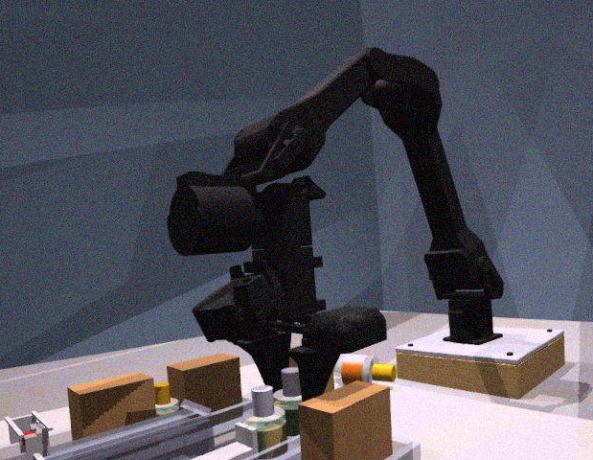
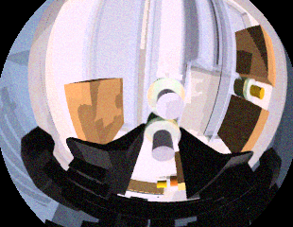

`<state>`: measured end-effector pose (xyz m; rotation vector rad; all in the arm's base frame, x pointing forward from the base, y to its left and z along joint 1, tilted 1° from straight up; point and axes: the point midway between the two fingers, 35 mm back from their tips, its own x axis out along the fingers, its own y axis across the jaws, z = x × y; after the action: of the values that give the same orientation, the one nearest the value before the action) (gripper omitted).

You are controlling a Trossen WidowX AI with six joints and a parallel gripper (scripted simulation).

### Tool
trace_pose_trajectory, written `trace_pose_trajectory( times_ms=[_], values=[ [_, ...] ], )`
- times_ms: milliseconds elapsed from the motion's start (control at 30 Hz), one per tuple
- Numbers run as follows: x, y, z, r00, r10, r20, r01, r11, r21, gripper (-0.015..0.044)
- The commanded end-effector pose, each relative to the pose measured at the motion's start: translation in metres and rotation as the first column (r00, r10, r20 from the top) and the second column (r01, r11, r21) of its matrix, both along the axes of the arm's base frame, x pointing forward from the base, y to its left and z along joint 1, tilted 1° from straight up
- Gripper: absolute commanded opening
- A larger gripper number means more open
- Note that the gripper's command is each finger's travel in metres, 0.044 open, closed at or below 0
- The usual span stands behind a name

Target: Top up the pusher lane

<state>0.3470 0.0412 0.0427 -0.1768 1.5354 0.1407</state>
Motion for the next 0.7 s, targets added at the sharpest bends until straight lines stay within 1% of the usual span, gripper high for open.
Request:
trace_pose_trajectory(
  times_ms=[0,667],
  values=[
    [0.0044,0.001,-0.0012,1.0,-0.002,0.019,0.002,1.0,0.006,0.0],
    [0.0035,0.0007,-0.0076,1.0,-0.002,0.019,0.002,1.0,0.006,0.0]
  ],
)
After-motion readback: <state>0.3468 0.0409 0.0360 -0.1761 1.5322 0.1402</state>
